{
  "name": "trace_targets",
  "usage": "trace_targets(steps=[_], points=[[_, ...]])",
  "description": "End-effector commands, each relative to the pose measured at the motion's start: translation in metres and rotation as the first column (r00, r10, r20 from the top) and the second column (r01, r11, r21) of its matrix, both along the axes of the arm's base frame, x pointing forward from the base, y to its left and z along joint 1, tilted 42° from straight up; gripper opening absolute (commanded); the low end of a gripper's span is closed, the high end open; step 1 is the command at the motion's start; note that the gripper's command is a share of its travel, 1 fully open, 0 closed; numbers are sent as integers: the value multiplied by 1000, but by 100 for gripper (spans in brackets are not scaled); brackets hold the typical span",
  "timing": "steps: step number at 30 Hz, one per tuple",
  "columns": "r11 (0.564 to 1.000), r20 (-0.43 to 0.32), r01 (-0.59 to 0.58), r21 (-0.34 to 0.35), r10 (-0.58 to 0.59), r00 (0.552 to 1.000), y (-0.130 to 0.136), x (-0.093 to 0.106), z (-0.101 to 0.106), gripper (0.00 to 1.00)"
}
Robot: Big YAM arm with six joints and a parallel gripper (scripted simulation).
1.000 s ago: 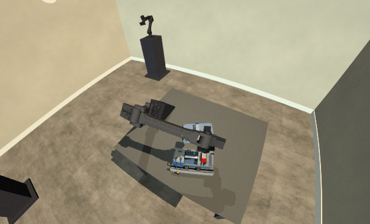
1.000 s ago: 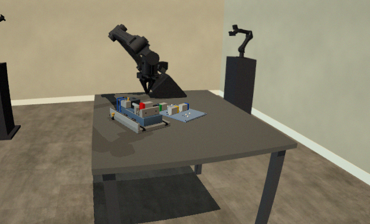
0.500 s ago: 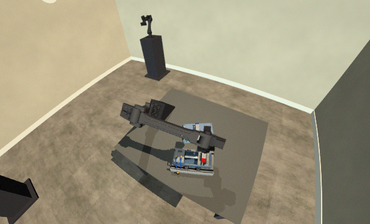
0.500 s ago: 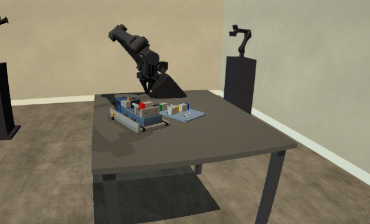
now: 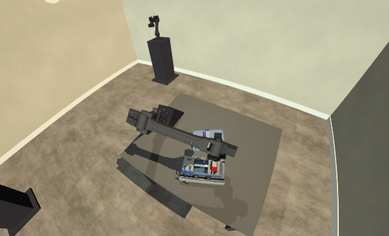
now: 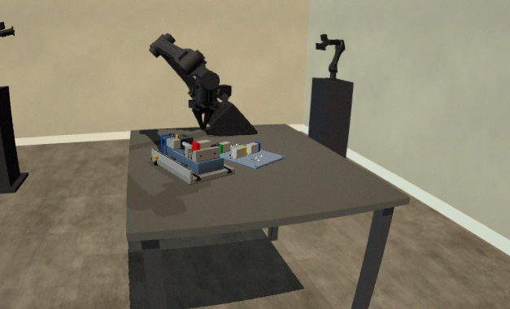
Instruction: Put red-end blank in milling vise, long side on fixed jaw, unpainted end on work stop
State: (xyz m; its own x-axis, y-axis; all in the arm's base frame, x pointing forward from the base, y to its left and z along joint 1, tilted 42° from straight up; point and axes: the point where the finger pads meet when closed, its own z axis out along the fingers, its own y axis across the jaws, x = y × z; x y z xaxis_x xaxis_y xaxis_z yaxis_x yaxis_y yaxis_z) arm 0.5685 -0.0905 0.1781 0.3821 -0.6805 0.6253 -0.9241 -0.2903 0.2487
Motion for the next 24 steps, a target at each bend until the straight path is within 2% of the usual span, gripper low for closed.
trace_targets(steps=[1, 2, 6, 8, 9, 10, 15, 16, 24], points=[[1000, 14, -18, 0, 18, 1000, 5, -7, 18, 0], [1000, 29, 1, 0, -1, 1000, -8, -10, 20, 0], [1000, 31, 5, 0, -5, 1000, -16, -25, 24, 0], [1000, 36, 5, 0, -5, 999, -16, -24, 26, 0], [1000, 78, 5, 1, -5, 997, -16, -13, 42, 0], [1000, 78, -7, 1, 7, 997, -9, -11, 42, 0], [1000, 63, -13, 1, 13, 998, -3, -11, 34, 0], [1000, 24, -13, 0, 13, 1000, -3, -14, 15, 0], [1000, 25, -13, 0, 13, 1000, -3, -14, 16, 0]])
